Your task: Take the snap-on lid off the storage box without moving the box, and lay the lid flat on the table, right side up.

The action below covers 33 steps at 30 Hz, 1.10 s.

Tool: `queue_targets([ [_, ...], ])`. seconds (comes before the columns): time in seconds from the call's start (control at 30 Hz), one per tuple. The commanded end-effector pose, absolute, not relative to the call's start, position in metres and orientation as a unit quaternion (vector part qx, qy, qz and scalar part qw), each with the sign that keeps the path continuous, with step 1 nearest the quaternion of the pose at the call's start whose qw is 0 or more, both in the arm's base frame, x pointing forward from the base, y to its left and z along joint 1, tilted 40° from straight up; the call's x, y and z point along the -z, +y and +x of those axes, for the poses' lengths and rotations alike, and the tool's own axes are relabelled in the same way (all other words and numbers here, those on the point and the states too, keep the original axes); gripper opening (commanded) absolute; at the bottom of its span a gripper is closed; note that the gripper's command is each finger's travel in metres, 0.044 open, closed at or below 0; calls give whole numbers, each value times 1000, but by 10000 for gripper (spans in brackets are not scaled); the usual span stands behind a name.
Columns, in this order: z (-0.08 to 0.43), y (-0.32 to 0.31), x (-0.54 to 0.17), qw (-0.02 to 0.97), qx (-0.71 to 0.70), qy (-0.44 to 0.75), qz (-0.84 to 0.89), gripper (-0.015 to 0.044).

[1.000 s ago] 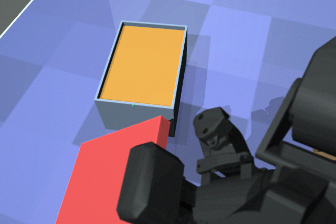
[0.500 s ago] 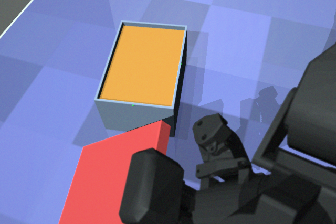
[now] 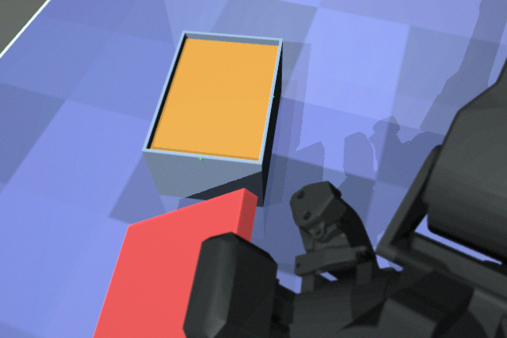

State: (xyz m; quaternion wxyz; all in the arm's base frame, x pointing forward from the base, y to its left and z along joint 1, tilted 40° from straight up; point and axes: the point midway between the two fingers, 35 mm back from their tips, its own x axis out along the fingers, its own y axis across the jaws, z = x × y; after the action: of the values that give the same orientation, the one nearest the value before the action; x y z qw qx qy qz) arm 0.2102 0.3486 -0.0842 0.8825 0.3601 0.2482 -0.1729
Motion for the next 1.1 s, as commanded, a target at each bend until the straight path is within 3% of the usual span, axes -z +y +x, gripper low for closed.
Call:
queue_targets([
  [0.0, 211, 346, 86, 884, 172, 246, 358, 0],
  [1.07, 215, 330, 106, 884, 172, 245, 358, 0],
])
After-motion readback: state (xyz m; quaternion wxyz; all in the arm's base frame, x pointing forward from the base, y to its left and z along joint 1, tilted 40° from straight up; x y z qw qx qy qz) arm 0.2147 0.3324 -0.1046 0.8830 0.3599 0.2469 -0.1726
